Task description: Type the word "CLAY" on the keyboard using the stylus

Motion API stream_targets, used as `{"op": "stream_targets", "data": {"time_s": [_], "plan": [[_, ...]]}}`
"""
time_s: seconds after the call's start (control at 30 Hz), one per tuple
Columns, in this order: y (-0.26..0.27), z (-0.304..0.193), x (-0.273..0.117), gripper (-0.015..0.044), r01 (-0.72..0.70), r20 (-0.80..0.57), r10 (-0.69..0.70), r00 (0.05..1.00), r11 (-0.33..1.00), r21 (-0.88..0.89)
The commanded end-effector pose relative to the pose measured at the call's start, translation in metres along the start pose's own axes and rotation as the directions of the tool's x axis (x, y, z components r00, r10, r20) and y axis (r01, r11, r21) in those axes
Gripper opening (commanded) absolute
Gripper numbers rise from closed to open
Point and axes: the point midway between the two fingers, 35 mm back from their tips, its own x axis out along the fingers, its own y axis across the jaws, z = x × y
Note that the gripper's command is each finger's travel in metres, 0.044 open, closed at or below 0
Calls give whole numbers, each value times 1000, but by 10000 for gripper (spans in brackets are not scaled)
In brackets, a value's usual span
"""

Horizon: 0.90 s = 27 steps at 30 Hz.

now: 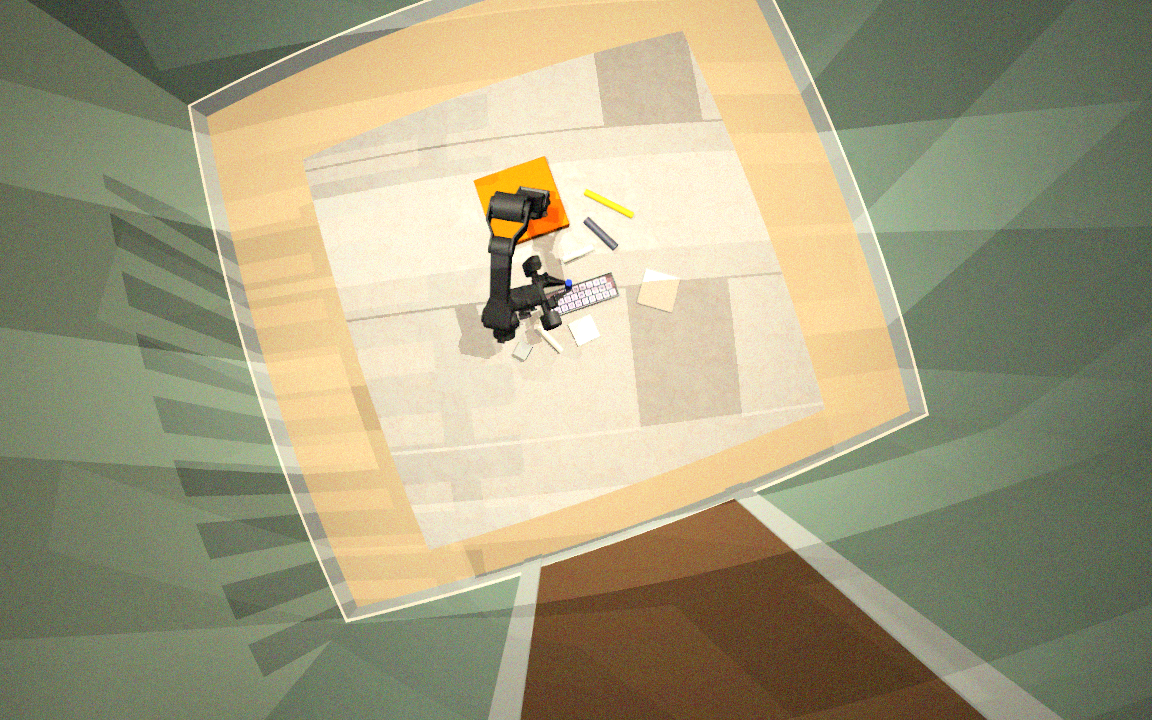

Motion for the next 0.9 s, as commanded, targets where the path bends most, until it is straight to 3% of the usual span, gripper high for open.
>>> {"op": "stream_targets", "data": {"time_s": [0.0, 0.17, 0.27, 0.87], "plan": [[-1, 16, 11, 0, 3, -9, -2, 1000, 1000, 16], [-1, 20, 14, 0, 3, -9, -3, 1000, 1000, 16], [0, 22, 15, 79, 3, -9, -2, 1000, 1000, 16], [0, 30, 20, 81, 3, -9, -3, 1000, 1000, 16]]}}
